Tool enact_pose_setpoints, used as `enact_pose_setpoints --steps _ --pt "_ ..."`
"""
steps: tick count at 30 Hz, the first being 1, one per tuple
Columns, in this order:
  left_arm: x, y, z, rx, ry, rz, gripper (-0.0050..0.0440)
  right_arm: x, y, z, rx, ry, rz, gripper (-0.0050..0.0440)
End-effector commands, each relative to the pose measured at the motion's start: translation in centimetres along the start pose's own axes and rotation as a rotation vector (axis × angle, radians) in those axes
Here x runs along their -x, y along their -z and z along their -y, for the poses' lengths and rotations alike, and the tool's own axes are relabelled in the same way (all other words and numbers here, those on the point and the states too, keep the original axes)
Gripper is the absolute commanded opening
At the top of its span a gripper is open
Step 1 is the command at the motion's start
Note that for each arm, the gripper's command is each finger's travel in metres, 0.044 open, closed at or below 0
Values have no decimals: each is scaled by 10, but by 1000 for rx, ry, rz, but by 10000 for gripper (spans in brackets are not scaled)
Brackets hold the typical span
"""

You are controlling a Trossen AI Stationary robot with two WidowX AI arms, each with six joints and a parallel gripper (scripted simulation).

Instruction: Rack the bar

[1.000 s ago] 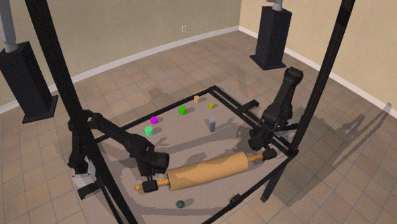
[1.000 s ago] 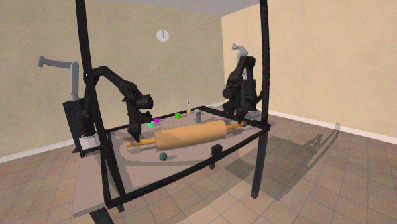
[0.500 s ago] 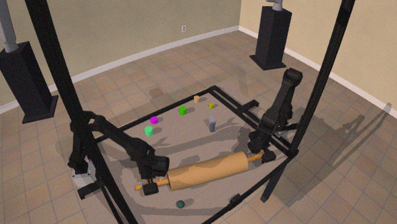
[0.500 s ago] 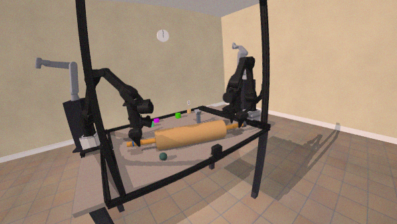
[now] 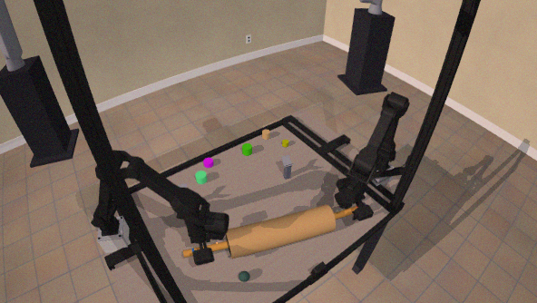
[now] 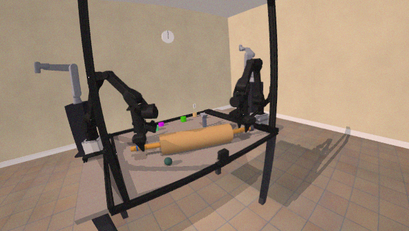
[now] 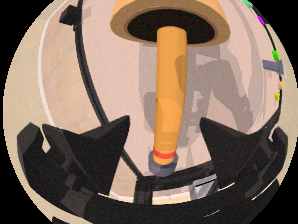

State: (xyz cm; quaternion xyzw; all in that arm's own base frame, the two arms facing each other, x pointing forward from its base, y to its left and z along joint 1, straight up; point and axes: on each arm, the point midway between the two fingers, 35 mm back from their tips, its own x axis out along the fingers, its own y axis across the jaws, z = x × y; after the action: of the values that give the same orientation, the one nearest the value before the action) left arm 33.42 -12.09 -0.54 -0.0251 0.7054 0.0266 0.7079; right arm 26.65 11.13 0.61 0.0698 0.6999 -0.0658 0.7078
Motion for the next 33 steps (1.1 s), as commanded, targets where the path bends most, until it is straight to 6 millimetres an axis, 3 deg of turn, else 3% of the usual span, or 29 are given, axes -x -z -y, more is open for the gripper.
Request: enact_pose_setpoints --steps 1,6,7,24,28,31,33 --pt "1 -1 0 0 -1 2 320 0 1 0 0 1 -1 320" --pt "1 -1 0 0 -1 2 200 0 1 0 0 1 -1 200" --pt "1 -1 0 0 -1 2 200 0 1 0 0 1 -1 176" --pt "1 -1 0 0 -1 2 107 0 1 0 0 1 -1 89" --pt "1 -1 0 0 -1 2 93 0 1 0 0 1 -1 0" --pt "1 0 0 -1 1 -3 21 0 2 2 -1 7 -11 0" --pt "16 -1 1 -1 1 -4 0 14 1 0 -1 8 -11 0"
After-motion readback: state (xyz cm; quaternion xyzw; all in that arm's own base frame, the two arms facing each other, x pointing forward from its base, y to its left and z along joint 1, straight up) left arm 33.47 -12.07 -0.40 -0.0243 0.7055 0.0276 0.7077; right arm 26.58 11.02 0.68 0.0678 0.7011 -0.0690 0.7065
